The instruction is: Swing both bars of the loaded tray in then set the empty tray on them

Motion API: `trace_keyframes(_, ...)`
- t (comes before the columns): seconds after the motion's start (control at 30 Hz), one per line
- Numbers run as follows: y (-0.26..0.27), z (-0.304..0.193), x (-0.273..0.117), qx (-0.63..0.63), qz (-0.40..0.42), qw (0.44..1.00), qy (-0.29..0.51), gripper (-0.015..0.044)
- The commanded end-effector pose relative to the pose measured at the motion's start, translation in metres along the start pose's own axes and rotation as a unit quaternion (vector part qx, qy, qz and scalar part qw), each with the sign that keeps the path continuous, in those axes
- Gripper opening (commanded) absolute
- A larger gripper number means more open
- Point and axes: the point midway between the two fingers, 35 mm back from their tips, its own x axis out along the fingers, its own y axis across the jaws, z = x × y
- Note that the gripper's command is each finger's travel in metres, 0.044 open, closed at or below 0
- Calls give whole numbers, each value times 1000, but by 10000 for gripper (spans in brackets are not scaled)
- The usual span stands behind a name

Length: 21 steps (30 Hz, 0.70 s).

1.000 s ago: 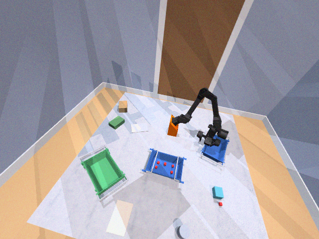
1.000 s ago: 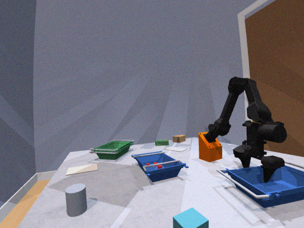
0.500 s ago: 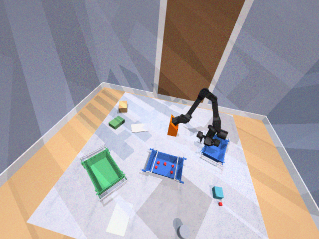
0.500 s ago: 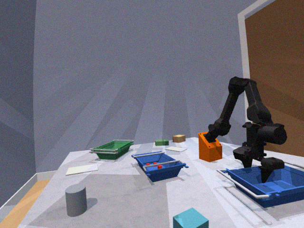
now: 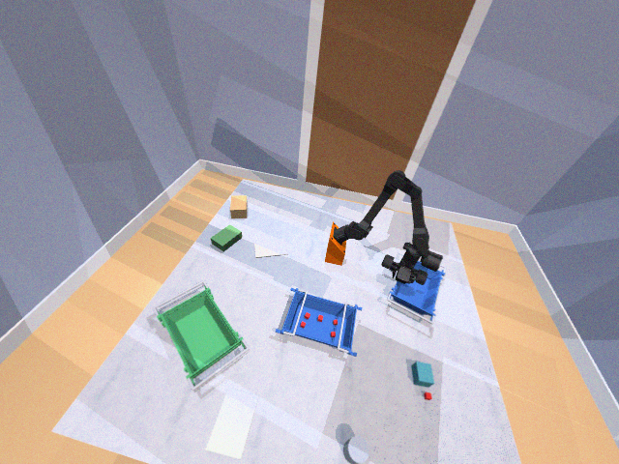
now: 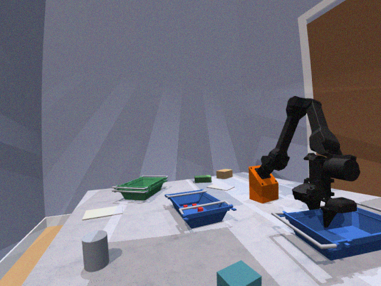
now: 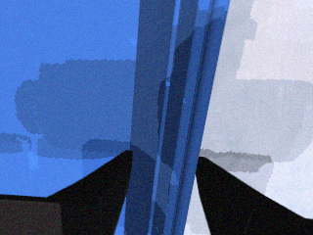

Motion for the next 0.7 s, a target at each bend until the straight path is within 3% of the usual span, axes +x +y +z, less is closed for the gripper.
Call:
trace_keyframes(0.0,-1,1,1,2,-3,1000,-1,161)
trace_keyframes(0.67,-1,1,1,2,-3,1000,-1,28)
